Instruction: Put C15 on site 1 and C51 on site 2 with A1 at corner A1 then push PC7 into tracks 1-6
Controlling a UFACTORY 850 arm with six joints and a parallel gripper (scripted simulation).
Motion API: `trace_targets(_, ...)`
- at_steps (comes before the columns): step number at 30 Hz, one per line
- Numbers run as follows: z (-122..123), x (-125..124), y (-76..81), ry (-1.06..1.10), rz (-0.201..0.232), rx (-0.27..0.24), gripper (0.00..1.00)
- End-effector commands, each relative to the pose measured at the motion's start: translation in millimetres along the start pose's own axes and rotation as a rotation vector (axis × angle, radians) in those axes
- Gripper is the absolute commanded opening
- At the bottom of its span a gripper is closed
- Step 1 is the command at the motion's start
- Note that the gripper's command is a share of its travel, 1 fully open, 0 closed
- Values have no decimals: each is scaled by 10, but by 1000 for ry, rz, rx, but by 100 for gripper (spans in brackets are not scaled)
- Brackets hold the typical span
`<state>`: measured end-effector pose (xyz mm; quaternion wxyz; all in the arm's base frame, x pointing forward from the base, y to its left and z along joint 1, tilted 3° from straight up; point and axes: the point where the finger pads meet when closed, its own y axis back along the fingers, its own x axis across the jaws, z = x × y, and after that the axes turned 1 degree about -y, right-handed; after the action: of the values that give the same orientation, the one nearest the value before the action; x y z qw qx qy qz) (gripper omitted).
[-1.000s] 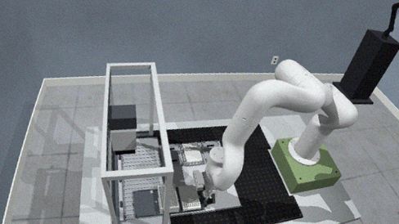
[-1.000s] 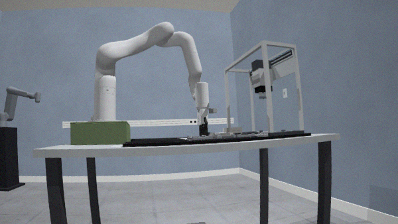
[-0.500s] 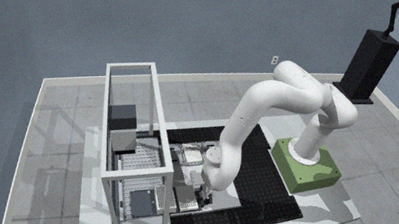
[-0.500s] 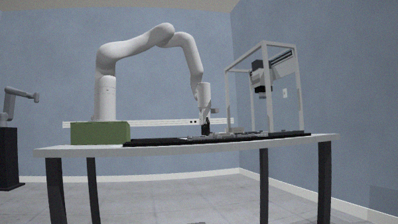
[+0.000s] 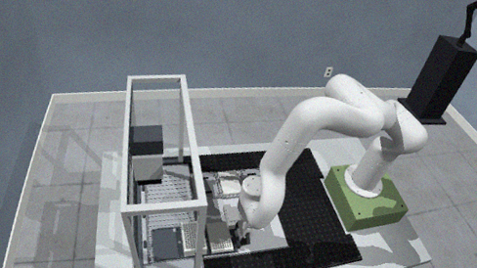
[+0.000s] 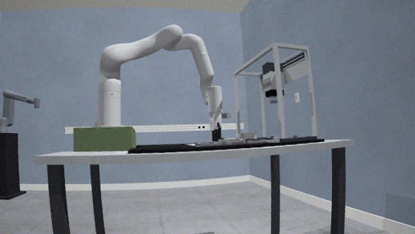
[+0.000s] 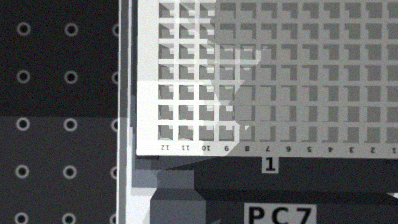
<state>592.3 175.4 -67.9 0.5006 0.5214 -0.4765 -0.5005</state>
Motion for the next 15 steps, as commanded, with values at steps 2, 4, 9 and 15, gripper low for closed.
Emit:
trace_targets(2, -47, -4, 9, 0, 0, 2, 82)
trace_targets(4, -67, -4, 9, 0, 0, 2, 82)
trace_targets(9, -103, -5, 9, 0, 0, 2, 82)
trace_targets(15, -119, -5, 10, 0, 0, 2, 82)
